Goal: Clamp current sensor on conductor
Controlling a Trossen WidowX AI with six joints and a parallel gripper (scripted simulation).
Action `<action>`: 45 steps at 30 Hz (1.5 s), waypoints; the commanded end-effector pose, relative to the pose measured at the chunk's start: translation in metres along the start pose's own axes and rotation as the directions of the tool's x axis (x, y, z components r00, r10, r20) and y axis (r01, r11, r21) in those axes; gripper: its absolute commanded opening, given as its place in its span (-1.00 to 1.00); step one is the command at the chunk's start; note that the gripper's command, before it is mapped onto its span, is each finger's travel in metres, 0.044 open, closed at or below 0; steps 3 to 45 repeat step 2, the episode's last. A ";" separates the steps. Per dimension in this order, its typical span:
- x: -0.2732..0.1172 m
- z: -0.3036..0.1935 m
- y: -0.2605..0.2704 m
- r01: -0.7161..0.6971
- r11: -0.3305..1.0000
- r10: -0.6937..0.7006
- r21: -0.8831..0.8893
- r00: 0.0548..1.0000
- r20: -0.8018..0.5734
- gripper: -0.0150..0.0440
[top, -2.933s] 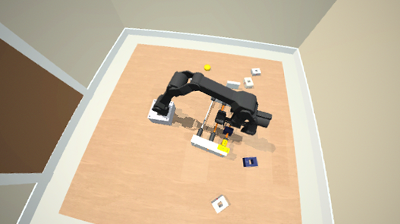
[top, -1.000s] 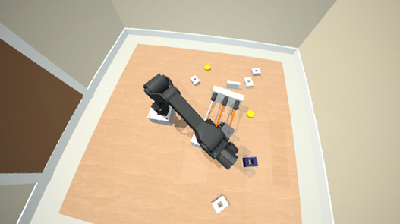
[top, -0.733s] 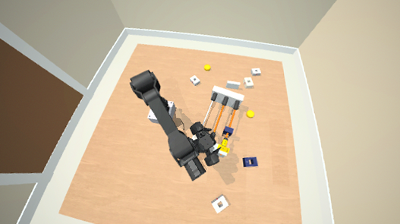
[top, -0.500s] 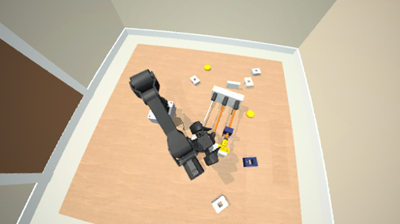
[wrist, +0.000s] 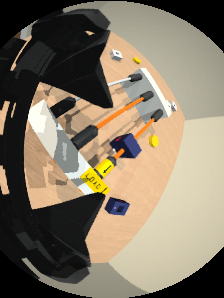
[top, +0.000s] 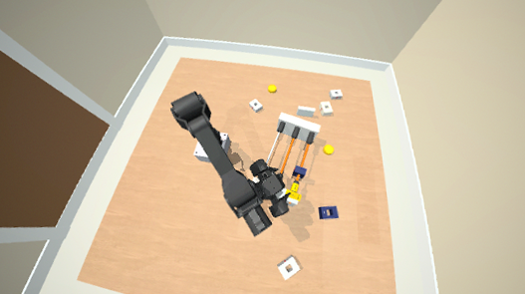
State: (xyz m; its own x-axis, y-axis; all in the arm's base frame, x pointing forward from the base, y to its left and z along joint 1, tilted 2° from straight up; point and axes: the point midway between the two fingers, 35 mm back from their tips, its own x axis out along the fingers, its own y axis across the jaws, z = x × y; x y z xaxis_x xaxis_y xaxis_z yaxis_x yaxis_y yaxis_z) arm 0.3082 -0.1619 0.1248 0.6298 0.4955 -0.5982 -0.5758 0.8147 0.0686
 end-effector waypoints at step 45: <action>0.004 0.002 -0.001 -0.012 1.000 0.011 -0.018 0.999 -0.038 1.00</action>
